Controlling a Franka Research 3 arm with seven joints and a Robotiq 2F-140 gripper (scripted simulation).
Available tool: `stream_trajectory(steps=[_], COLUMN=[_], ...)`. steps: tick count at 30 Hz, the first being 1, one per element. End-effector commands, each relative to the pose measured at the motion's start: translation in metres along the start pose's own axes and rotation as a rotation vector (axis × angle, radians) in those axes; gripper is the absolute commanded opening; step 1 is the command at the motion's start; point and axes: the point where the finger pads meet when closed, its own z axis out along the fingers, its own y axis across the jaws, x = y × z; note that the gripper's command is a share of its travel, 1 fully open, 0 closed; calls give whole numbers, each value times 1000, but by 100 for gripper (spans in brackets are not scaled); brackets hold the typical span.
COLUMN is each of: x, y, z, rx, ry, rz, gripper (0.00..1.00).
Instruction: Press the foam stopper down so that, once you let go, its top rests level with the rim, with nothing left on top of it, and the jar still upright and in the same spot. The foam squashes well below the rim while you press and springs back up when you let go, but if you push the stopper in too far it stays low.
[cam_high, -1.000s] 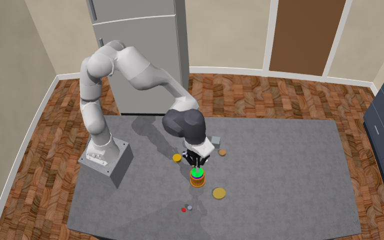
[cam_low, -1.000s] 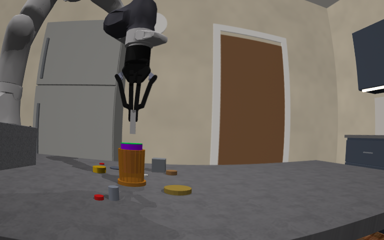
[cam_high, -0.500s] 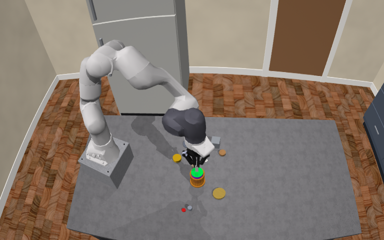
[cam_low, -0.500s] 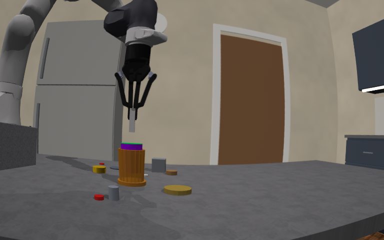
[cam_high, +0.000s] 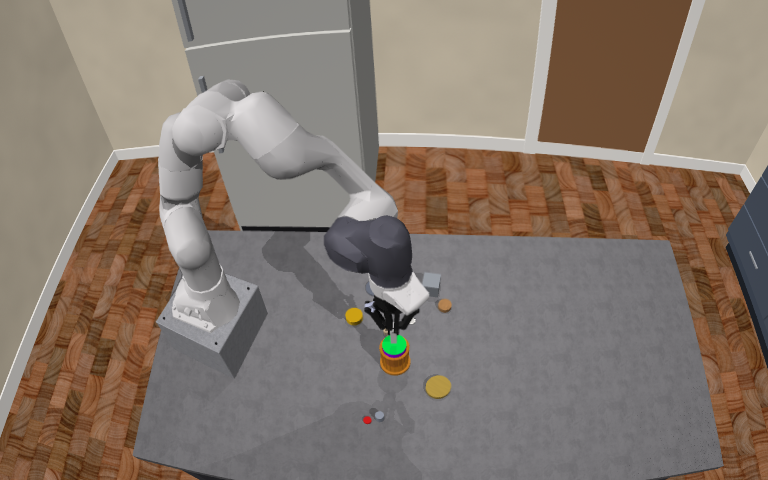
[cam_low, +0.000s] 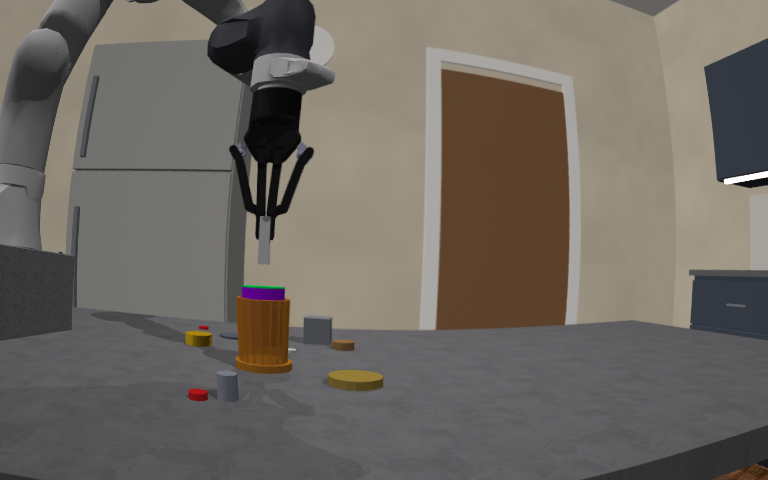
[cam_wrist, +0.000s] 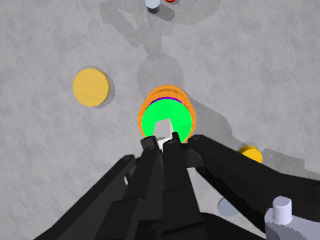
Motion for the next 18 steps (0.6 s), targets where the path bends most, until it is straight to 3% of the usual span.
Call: stream_trajectory(steps=[1, 18], x=[0, 0], y=[0, 0], z=[0, 28], rx=[-1, -1], ry=[0, 0], rz=[7, 7], gripper=[0, 0])
